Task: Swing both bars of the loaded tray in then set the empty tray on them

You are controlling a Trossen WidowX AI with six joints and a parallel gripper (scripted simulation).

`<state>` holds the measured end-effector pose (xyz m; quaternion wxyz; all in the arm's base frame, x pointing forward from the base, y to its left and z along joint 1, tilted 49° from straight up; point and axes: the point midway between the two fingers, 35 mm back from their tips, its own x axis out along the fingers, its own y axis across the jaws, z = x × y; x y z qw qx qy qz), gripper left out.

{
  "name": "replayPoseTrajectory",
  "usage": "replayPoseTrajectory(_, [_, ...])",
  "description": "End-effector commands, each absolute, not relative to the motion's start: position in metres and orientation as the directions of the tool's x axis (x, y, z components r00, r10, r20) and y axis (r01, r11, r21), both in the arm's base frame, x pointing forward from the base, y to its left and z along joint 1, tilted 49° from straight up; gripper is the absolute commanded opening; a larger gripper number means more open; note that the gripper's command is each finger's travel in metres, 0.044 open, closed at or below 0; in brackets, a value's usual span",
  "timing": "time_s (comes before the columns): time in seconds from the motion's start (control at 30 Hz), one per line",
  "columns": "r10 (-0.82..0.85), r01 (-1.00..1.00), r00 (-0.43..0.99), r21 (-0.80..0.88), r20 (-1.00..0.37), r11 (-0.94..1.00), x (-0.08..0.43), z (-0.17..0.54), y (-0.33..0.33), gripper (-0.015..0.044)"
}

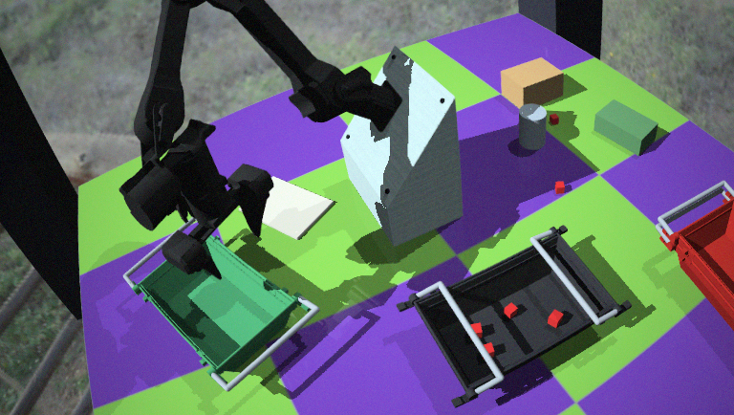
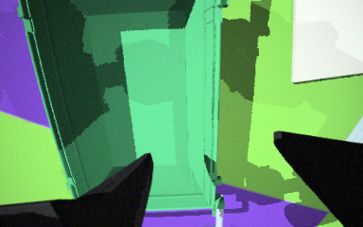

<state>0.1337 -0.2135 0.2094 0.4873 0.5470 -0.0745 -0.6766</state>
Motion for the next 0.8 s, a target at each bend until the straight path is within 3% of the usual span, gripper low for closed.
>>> replayPoseTrajectory(0.0, [-0.770, 0.449, 0.063, 0.707, -0.635, -0.546, 0.110, 0.207, -0.214, 0.0440])
replayPoseTrajectory(0.77, [-0.767, 0.451, 0.060, 0.703, -0.639, -0.550, 0.118, 0.168, -0.261, 0.0440])
